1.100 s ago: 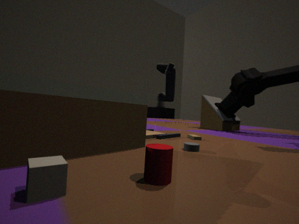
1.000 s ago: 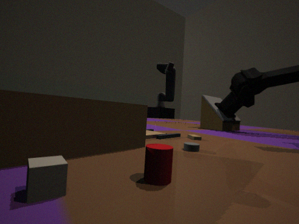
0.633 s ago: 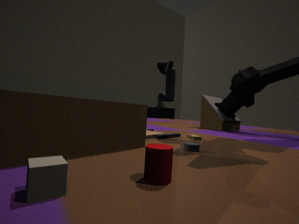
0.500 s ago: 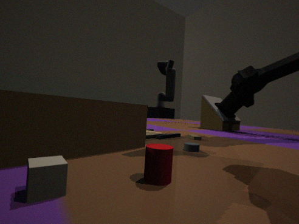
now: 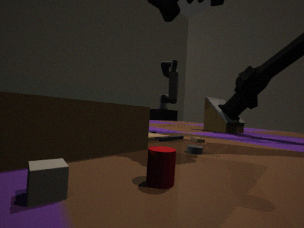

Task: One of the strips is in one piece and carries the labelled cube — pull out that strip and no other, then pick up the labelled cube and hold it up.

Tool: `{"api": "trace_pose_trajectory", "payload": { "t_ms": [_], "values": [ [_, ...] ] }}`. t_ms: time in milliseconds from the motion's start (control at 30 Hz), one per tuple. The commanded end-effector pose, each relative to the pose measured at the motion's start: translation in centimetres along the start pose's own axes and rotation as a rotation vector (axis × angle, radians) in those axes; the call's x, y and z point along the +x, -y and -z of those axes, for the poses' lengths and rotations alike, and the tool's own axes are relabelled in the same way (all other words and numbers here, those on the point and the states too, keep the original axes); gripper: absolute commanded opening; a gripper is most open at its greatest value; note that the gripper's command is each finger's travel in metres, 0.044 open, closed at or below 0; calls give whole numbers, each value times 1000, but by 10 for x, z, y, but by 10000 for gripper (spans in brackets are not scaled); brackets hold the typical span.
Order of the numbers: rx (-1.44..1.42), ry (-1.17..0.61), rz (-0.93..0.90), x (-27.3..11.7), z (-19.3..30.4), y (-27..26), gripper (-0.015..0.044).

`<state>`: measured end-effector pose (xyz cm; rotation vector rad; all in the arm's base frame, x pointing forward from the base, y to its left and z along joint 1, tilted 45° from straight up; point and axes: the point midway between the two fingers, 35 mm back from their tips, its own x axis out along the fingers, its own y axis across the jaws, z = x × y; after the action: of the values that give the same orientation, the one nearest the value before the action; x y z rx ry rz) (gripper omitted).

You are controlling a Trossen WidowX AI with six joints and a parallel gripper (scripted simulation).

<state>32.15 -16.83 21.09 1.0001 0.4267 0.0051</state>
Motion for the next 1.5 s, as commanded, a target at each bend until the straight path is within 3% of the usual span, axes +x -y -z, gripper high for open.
{"api": "trace_pose_trajectory", "payload": {
  "t_ms": [0, 133, 467, 967, 1467],
  "values": [
    [-126, -90, 26, 14, 43, 57, 400],
    [-209, -145, 30, 18, 75, 87, 400],
    [-211, -146, 30, 18, 75, 87, 400],
    [-321, -580, 108, 94, 56, 147, 6],
    [-437, -1106, -21, 146, 107, 200, 0]
  ]
}}
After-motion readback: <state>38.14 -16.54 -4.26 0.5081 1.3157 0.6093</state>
